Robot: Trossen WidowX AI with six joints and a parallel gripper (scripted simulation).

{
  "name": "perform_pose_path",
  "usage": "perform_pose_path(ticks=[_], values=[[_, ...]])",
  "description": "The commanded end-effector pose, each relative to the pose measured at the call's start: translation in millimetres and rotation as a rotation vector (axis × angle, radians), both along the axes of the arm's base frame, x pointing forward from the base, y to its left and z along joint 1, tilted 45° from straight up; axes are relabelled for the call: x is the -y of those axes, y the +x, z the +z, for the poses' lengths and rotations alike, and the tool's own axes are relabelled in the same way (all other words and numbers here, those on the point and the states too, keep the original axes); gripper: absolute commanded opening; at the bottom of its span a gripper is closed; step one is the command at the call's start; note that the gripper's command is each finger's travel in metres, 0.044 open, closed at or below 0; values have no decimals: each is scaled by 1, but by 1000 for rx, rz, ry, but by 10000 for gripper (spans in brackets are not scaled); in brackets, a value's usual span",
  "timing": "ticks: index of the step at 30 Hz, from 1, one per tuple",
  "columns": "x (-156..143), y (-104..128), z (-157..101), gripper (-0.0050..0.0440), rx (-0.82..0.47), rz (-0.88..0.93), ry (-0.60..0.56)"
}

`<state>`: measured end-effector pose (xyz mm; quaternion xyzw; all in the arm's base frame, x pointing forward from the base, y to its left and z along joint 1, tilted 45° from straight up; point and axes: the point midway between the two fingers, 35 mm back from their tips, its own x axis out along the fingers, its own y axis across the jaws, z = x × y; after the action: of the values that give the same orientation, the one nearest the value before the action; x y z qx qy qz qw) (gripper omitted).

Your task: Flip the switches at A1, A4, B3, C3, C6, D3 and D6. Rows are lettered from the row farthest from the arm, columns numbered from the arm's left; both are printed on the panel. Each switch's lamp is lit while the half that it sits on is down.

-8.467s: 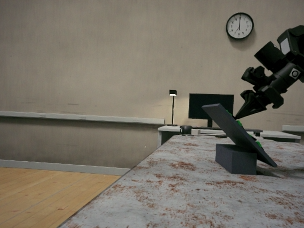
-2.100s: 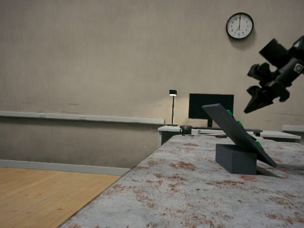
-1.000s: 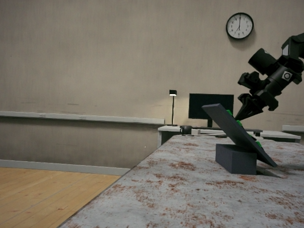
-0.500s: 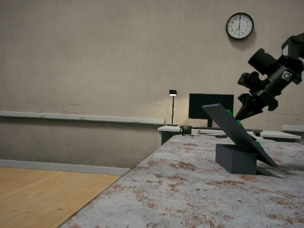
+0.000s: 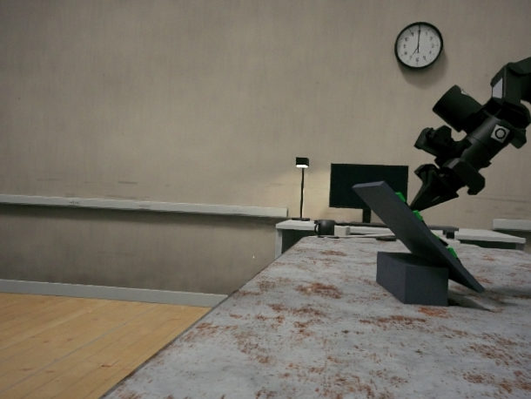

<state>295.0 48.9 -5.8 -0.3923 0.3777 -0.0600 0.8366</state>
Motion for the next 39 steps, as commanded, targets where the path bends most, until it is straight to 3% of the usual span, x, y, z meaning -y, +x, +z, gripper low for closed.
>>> perform_pose_path(ticks=[1, 20, 25, 29, 39], values=[[-3, 6, 3, -50, 13, 3, 10], [-2, 8, 2, -50, 15, 4, 10], [-7, -5, 8, -50, 12, 2, 9], [-26, -23, 33, -50, 63, 11, 47], [-25, -43, 39, -50, 35, 19, 18]])
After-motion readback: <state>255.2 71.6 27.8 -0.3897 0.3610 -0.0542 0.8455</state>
